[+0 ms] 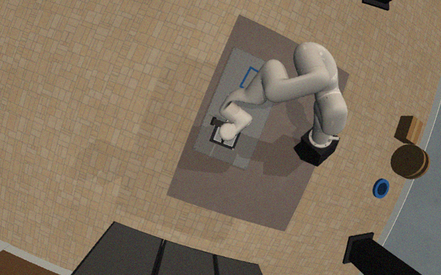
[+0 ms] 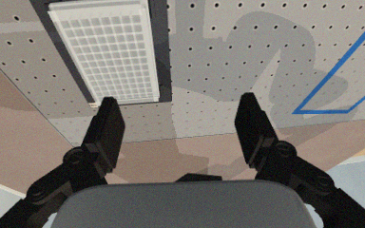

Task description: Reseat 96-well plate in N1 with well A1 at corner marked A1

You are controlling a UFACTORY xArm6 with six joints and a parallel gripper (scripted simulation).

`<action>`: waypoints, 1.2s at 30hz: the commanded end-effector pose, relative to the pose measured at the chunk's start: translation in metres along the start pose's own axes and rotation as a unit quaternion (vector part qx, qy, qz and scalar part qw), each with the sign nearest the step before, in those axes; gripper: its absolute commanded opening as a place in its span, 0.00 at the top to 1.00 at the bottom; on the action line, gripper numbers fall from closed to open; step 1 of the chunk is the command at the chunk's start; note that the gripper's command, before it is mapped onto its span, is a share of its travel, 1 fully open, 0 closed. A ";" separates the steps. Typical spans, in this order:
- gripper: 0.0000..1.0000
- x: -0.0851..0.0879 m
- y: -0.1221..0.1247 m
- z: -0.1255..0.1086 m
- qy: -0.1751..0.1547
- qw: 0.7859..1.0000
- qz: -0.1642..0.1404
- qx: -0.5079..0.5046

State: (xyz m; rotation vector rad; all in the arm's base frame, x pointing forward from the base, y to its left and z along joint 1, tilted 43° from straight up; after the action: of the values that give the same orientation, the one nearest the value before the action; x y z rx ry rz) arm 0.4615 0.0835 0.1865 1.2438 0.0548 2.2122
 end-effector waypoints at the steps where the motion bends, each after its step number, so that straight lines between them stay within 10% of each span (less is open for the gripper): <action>1: 0.00 -0.002 -0.013 -0.007 0.019 1.000 0.007 -0.004; 36: 0.00 -0.007 -0.049 -0.041 0.057 0.997 0.052 -0.006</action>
State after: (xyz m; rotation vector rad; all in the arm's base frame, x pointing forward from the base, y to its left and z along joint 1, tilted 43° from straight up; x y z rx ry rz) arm 0.4549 0.1291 0.1422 1.1394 0.0228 2.3653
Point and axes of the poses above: the point where the finger pads meet when closed, its own x axis back along the fingers, its own y axis across the jaws, z = x × y, the point moved 8 cm from there along x, back along the fingers, and after that the axes turned 11 degrees about -x, right-handed, at the moved point
